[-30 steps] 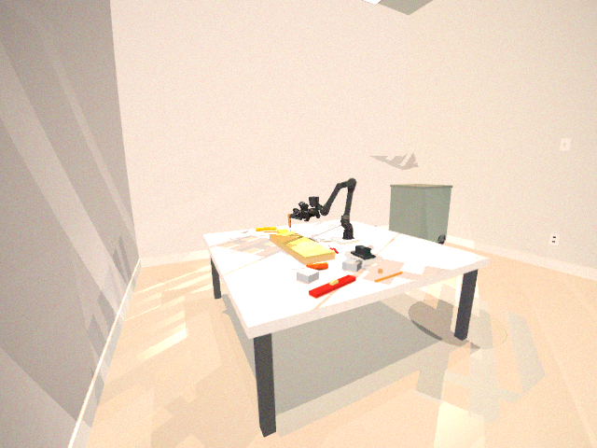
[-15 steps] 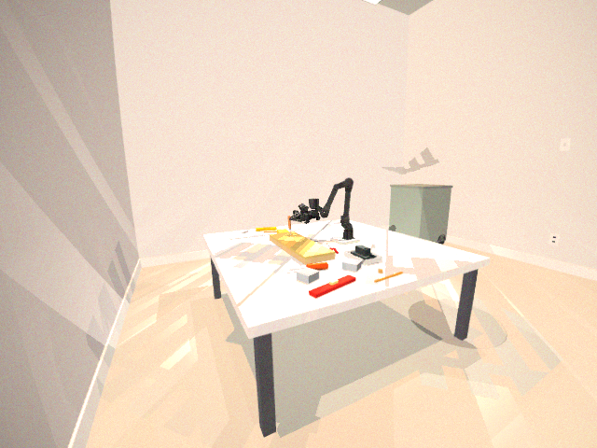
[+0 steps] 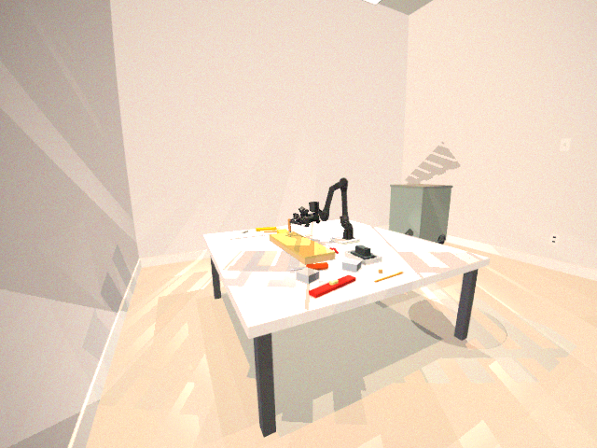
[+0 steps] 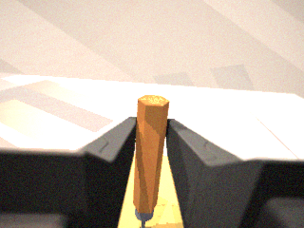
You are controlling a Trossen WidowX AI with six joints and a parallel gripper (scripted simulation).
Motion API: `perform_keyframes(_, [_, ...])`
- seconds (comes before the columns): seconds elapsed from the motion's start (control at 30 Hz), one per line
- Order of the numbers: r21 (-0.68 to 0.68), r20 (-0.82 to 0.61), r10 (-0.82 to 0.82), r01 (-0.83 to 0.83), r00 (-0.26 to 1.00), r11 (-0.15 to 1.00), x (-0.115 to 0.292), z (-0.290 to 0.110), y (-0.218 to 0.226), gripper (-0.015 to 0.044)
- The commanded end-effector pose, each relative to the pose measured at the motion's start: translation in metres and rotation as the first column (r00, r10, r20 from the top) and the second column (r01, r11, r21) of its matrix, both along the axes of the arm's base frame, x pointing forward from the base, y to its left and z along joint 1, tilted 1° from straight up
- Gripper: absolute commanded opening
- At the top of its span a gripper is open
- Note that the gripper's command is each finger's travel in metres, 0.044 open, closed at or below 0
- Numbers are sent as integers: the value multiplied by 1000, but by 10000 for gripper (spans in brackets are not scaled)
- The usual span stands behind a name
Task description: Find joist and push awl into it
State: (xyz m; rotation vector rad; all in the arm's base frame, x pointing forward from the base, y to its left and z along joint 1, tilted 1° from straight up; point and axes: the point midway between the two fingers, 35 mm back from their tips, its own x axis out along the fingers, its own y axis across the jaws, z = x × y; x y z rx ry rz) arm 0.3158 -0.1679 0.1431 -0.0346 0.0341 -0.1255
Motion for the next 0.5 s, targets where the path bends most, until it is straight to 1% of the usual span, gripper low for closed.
perform_keyframes(0.0, [13,-7,3,-3,1000,1000,-1,-6,1,0])
perform_keyframes(0.47, [4,-4,0,0,1000,1000,-1,-5,1,0])
